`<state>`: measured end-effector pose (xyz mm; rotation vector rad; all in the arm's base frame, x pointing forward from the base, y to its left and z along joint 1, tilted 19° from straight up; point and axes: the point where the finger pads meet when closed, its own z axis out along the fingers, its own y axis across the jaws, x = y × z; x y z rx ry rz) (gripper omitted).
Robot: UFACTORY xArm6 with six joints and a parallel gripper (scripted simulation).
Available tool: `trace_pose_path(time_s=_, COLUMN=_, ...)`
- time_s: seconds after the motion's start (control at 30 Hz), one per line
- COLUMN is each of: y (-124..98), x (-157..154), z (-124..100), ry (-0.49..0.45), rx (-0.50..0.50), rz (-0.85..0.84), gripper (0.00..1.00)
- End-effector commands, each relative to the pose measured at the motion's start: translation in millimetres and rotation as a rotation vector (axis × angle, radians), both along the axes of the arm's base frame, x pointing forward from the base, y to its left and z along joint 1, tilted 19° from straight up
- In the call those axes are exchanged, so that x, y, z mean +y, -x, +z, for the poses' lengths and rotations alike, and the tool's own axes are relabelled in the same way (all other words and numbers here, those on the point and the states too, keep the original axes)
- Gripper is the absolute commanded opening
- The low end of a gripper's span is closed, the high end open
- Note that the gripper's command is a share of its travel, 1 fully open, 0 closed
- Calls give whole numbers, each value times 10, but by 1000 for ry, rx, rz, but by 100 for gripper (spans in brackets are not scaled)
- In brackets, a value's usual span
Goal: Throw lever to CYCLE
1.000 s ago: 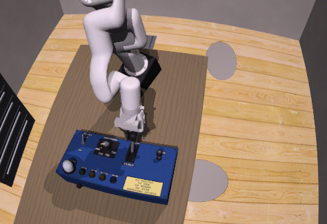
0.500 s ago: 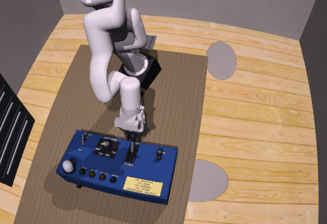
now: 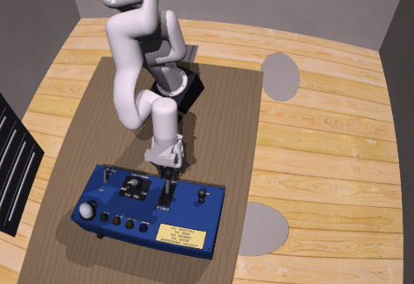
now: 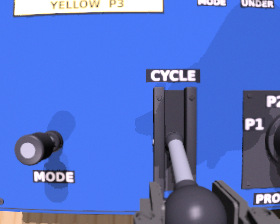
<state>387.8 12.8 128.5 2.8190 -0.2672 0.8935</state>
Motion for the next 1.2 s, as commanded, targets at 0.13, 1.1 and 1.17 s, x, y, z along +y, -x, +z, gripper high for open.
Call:
trace_pose_path(time_s=0.13, y=-36, x=2, z=55, ry=-1, rx=-6, rz=1, gripper=0)
trace_pose_path(time_s=1.1, y=-209, x=-15, z=254, ry=-1, rx=-6, rz=1, gripper=0)
trace_pose_path(time_s=1.17, y=-231, x=-18, z=272, ry=-1, rx=-6, rz=1, gripper=0)
